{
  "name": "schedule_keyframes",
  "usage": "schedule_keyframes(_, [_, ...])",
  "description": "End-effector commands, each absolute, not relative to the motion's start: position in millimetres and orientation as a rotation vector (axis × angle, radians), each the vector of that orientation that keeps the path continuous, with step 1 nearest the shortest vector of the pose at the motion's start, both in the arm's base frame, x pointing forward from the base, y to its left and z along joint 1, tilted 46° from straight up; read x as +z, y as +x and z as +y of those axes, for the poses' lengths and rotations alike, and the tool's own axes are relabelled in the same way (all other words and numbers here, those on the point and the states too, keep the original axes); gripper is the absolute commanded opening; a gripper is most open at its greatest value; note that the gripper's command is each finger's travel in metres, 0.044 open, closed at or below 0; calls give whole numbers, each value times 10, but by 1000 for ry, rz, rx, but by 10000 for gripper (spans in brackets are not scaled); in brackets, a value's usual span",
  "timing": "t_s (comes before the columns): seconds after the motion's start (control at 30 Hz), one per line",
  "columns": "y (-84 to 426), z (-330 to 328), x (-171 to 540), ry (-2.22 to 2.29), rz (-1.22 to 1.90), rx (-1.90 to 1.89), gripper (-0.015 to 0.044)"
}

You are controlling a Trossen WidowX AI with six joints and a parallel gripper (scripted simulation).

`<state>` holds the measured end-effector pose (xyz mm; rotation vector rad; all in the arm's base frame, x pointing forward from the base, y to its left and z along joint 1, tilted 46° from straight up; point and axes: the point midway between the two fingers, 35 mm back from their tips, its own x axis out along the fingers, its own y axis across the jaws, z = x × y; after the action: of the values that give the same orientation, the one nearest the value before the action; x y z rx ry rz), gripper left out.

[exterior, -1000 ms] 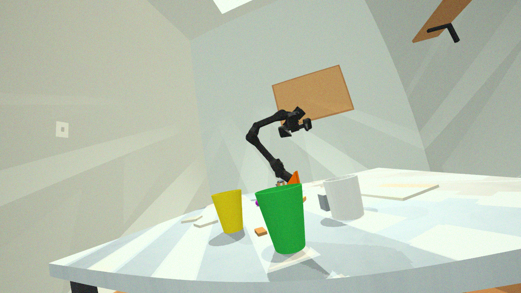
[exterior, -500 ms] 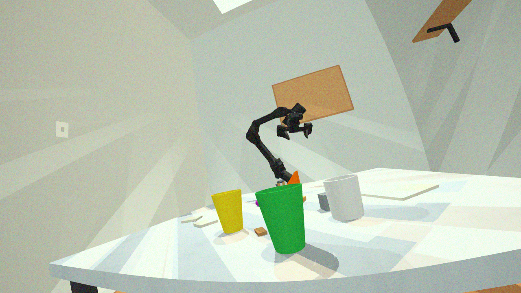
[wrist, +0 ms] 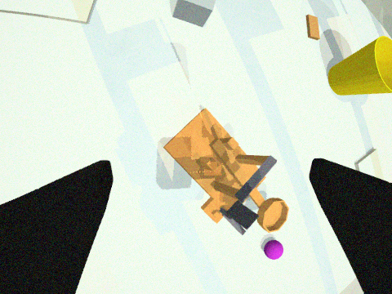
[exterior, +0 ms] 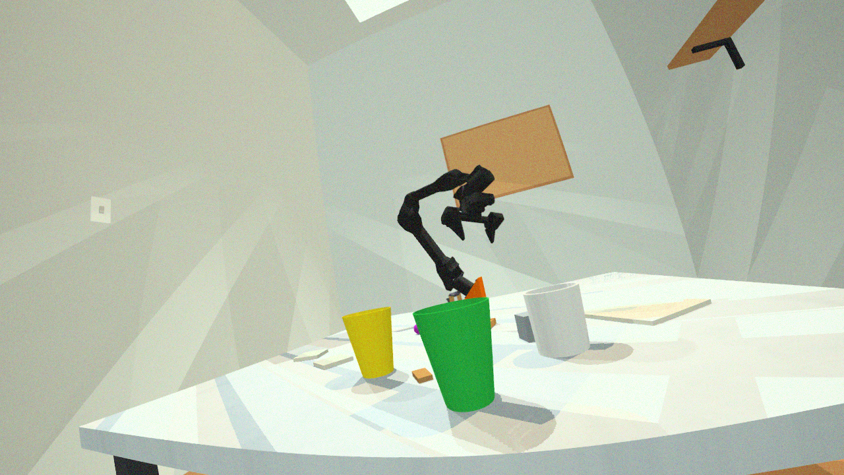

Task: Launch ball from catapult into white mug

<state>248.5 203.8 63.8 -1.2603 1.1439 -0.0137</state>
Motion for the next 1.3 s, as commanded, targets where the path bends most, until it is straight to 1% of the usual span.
schedule_keyframes(0.0, [2607, 1907, 588, -1334, 1231, 22, 440])
schedule_keyframes(0.37, [2903, 1467, 466, -1528, 1490, 208, 440])
schedule_keyframes(0.73, [3170, 1023, 312, -1648, 1718, 497, 440])
schedule_keyframes(0.97, [3184, 982, 288, -1653, 1730, 517, 440])
schedule_keyframes(1.13, [3173, 682, -24, -1653, 1730, 516, 440])
schedule_keyframes(1.27, [3171, 667, -40, -1653, 1730, 516, 440])
